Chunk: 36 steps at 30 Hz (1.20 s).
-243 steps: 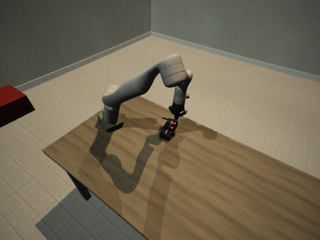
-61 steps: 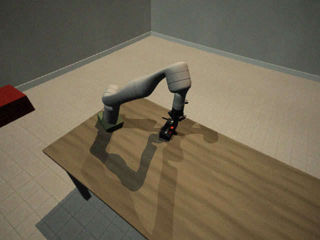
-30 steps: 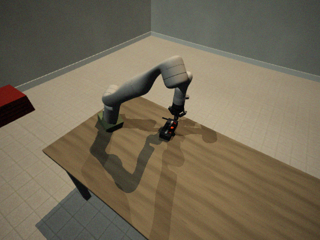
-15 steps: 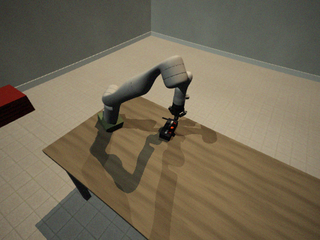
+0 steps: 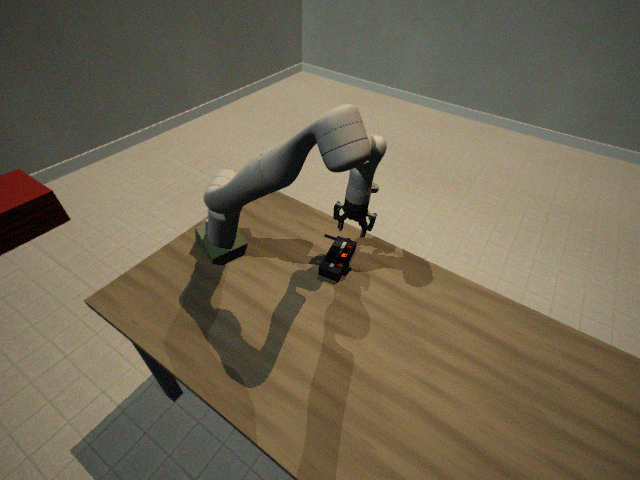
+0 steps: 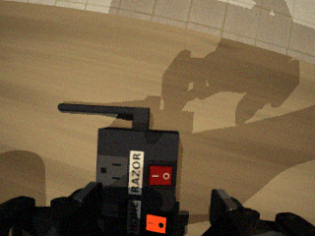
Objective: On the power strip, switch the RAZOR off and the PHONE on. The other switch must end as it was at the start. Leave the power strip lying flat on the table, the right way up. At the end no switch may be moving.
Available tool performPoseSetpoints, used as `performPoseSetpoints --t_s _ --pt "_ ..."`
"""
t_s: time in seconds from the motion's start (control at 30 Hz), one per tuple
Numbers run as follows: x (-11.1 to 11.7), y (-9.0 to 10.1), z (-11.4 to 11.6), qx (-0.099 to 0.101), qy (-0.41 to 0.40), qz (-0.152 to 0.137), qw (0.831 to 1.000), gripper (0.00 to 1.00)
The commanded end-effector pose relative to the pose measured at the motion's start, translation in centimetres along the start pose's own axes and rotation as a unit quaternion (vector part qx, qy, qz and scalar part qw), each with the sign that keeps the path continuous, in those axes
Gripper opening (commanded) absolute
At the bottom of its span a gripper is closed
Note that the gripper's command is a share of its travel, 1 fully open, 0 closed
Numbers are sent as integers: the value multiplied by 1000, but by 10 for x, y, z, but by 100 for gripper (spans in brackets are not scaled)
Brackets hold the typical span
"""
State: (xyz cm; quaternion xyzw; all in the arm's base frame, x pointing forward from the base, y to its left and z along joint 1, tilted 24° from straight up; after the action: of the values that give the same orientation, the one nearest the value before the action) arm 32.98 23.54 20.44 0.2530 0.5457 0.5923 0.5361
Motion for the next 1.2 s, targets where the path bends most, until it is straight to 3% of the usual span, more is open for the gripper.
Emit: performPoseSetpoints --t_s 0.0,0.47,1.17 --pt "-1 19 5 -10 -4 0 1000 100" --pt "-1 75 4 -10 -4 0 1000 100" --pt "-1 78 4 -10 -4 0 1000 100"
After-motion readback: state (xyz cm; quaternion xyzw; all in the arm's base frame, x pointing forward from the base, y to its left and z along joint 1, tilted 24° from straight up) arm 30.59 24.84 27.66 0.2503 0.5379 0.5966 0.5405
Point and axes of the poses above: the point where the finger pads meet when closed, its own y axis back along the fingers, its own z axis across the jaws, x = y × z, the point moved 5 cm from there along y, back along the fingers, and after that the axes turned 15 degrees about y, right-handed, at the moved point
